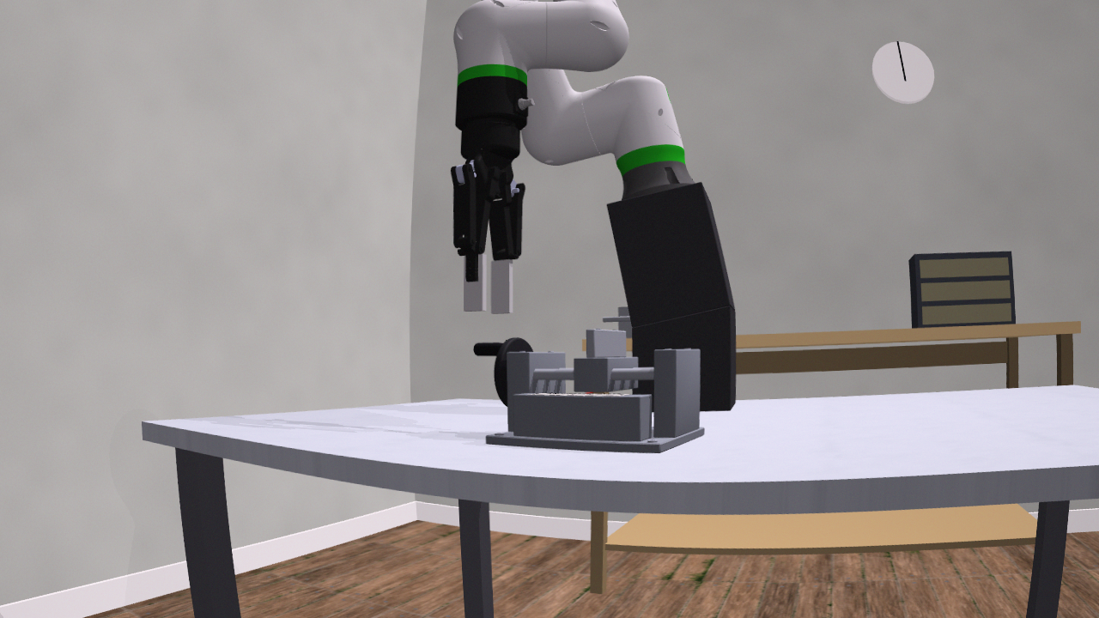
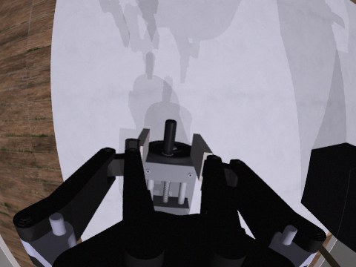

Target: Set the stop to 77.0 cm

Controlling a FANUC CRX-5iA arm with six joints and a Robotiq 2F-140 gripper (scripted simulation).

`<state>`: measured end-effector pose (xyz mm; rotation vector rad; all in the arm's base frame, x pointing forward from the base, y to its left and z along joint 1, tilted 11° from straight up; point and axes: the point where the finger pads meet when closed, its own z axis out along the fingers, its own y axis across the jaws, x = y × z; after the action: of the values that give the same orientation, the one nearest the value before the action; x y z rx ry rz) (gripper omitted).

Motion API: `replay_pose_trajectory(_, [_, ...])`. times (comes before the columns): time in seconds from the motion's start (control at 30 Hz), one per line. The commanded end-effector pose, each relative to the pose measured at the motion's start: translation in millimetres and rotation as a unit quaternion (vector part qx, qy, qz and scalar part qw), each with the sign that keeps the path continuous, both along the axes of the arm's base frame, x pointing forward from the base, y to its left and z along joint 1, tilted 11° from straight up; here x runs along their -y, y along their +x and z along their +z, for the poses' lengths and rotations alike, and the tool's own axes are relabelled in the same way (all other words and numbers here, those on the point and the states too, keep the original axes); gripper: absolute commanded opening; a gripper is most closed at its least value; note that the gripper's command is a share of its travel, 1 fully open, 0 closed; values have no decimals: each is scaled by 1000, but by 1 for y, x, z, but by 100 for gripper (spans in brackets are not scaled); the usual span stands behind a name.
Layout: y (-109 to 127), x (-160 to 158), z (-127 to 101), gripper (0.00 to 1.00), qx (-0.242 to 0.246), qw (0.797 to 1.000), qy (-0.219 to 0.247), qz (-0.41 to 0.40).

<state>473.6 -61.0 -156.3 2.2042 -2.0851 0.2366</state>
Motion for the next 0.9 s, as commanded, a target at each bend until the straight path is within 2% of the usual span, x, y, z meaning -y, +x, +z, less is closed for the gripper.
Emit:
replay_pose_trajectory(0.0, [0,1,-5,33,0,1000,0,0])
replay_pose_trajectory(0.43, [2,9,-49,33,0,1000,0,0])
replay_pose_trajectory(0.87, [3,11,-58,33,0,1000,0,0])
